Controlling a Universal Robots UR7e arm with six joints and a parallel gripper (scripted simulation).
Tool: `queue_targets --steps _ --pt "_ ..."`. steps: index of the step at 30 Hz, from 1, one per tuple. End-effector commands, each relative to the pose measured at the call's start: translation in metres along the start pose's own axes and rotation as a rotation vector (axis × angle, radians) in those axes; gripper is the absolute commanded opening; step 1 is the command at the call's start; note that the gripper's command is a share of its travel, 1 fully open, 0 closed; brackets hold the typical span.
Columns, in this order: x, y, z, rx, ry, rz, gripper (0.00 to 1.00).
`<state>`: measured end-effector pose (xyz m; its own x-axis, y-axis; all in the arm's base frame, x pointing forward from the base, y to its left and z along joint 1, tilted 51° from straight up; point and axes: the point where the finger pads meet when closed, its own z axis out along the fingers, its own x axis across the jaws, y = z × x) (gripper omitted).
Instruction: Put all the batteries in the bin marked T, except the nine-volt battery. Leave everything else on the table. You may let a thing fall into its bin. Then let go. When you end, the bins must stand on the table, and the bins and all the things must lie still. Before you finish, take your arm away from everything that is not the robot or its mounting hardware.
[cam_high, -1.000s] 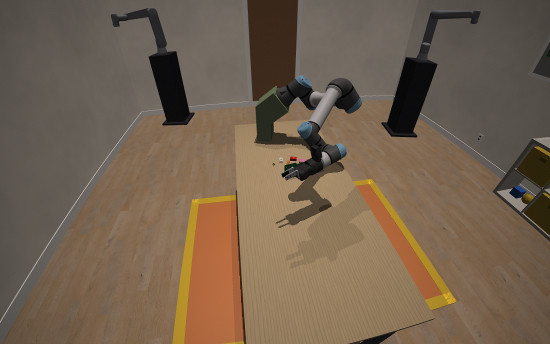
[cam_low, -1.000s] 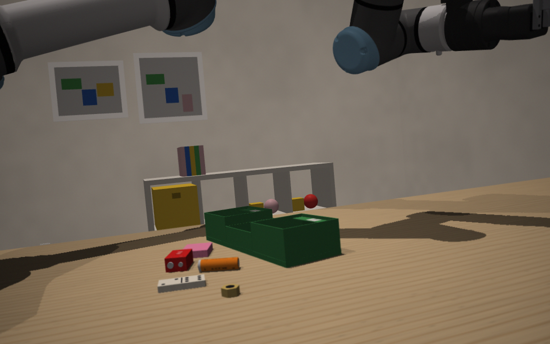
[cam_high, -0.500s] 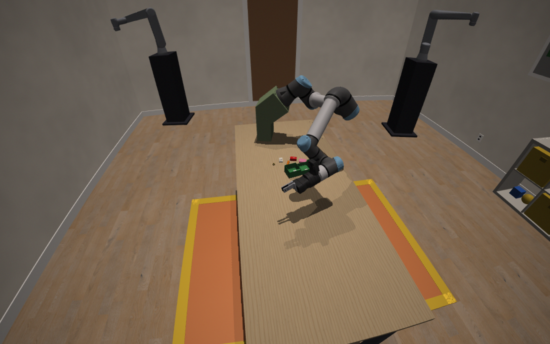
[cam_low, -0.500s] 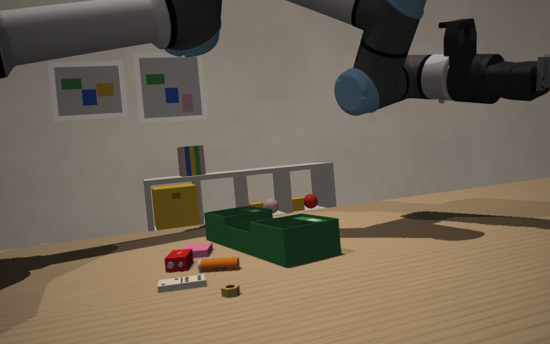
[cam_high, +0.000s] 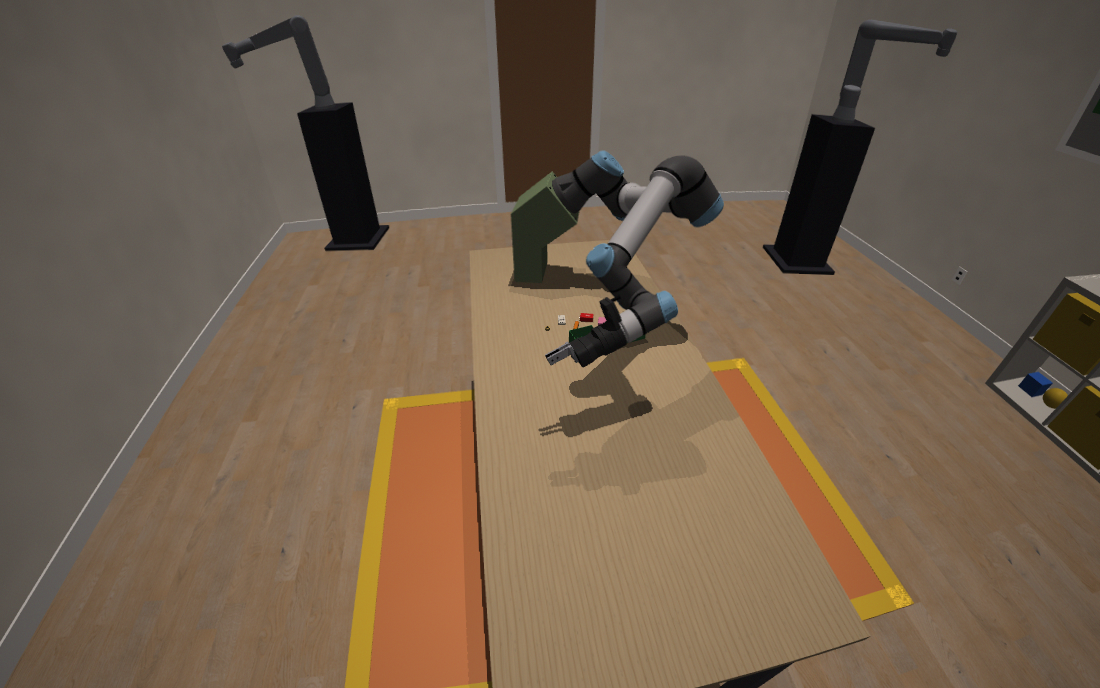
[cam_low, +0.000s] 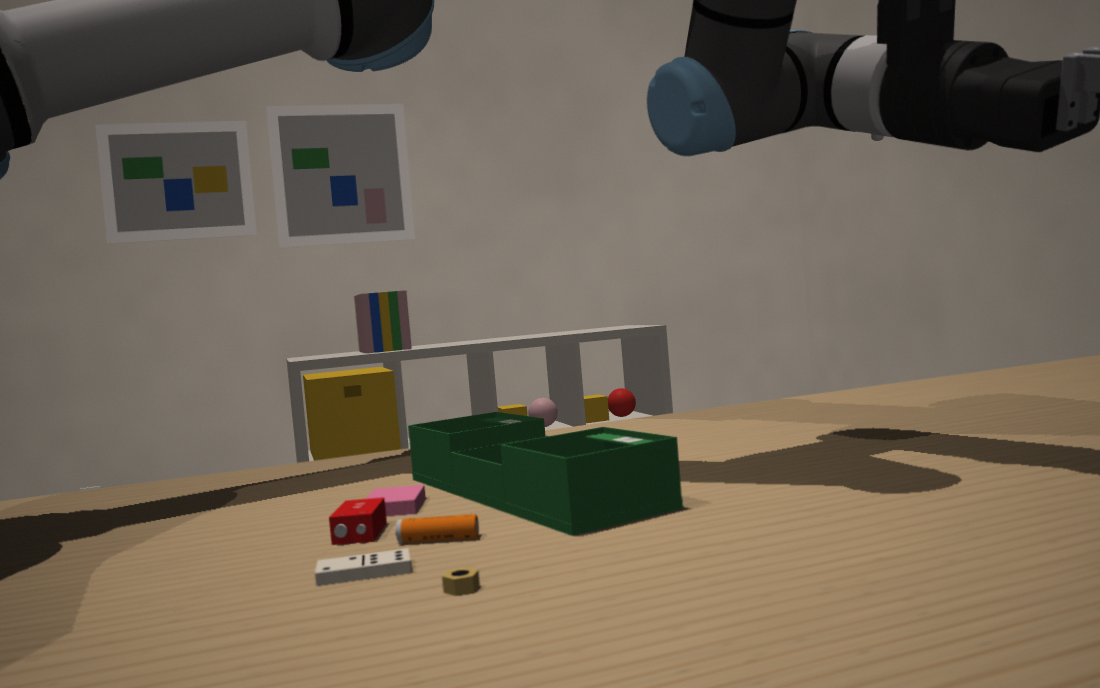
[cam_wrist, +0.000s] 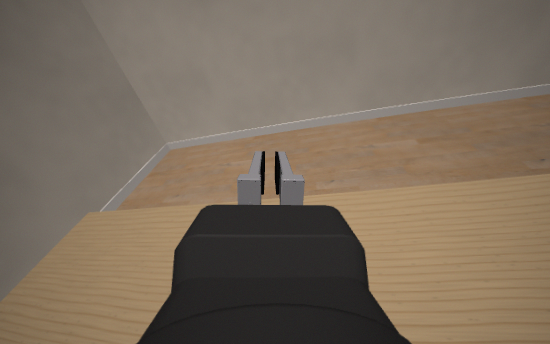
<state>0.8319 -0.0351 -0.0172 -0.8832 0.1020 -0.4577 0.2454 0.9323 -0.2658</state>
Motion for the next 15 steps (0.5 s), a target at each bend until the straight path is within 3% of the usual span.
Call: queue_targets --steps 1,3,6,9,15 --pt "0.025 -0.015 0.001 -0.060 0.090 0.061 0.31" --pt "0.038 -0.021 0.002 -0.060 0.090 0.061 0.31" --pt "0.038 -0.021 0.002 -0.060 0.090 0.061 0.31" --pt "0.061 -0.031 0.000 -0.117 0.180 0.130 0.31" --pt "0.075 -0.036 -0.001 -0.117 0.180 0.130 0.31"
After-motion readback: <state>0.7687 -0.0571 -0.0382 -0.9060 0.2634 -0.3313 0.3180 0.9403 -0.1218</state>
